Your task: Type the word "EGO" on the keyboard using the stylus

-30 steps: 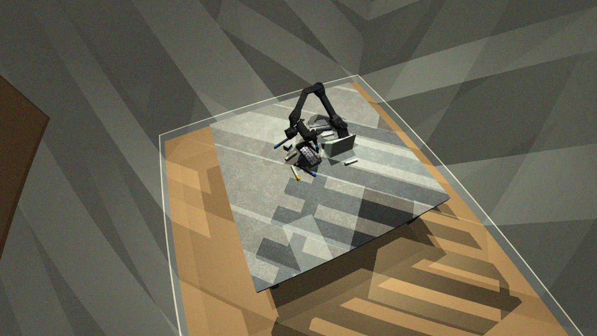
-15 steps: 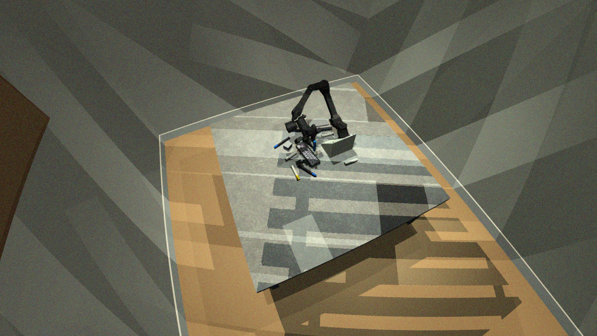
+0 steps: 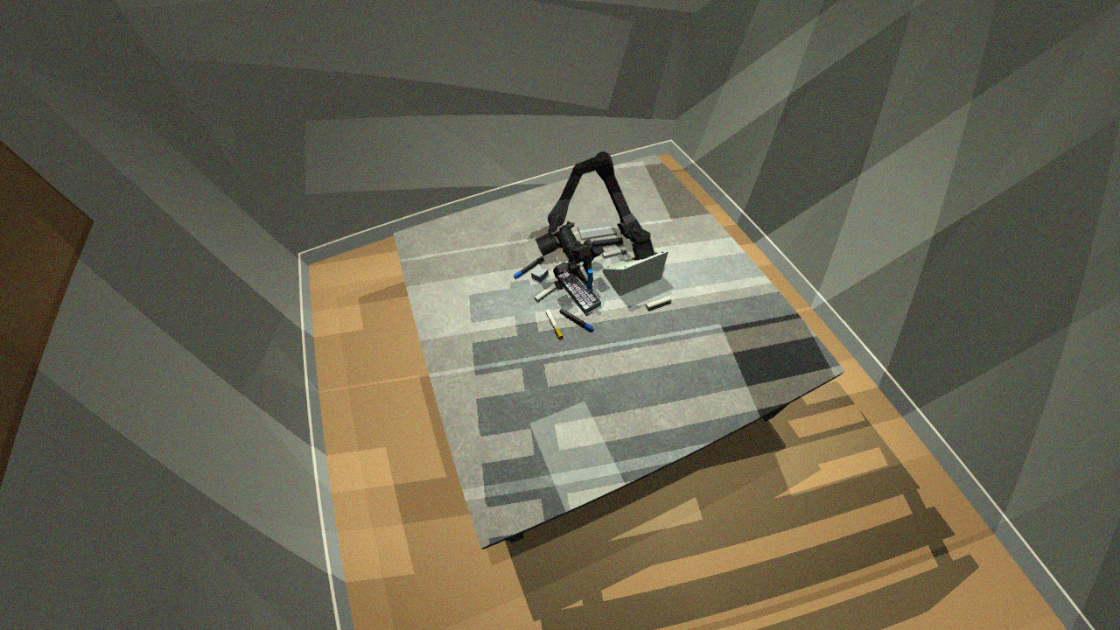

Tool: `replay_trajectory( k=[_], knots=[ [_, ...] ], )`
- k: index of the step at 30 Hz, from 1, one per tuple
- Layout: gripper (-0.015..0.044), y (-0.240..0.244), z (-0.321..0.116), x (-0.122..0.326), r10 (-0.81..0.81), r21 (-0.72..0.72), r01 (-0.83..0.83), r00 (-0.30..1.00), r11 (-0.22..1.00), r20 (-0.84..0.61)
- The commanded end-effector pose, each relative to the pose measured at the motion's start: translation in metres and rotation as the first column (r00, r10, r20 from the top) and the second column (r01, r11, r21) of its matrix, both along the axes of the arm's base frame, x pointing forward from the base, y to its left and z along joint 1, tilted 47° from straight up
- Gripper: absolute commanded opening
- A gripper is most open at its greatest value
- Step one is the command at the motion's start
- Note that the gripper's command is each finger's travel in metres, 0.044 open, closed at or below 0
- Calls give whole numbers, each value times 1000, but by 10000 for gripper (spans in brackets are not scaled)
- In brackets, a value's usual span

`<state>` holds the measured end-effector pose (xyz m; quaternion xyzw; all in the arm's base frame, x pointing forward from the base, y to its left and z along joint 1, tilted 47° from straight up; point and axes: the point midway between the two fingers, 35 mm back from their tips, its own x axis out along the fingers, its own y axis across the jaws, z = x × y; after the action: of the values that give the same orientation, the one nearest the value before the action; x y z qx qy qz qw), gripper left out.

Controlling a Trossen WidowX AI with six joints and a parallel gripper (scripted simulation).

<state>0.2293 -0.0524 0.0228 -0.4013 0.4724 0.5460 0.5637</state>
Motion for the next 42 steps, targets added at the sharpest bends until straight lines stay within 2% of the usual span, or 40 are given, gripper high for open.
replay_trajectory(
  k=[1, 13, 16, 17, 42],
  knots=[
    [0, 0, -2, -3, 4, -1, -4, 1000, 1000, -6],
    [0, 0, -2, -3, 4, -1, -4, 1000, 1000, -6],
    [79, -1, -4, -4, 4, -1, -4, 1000, 1000, -6],
    [81, -1, -4, -4, 4, -1, -4, 1000, 1000, -6],
    [81, -5, -8, -5, 4, -1, -4, 1000, 1000, -7]
  ],
)
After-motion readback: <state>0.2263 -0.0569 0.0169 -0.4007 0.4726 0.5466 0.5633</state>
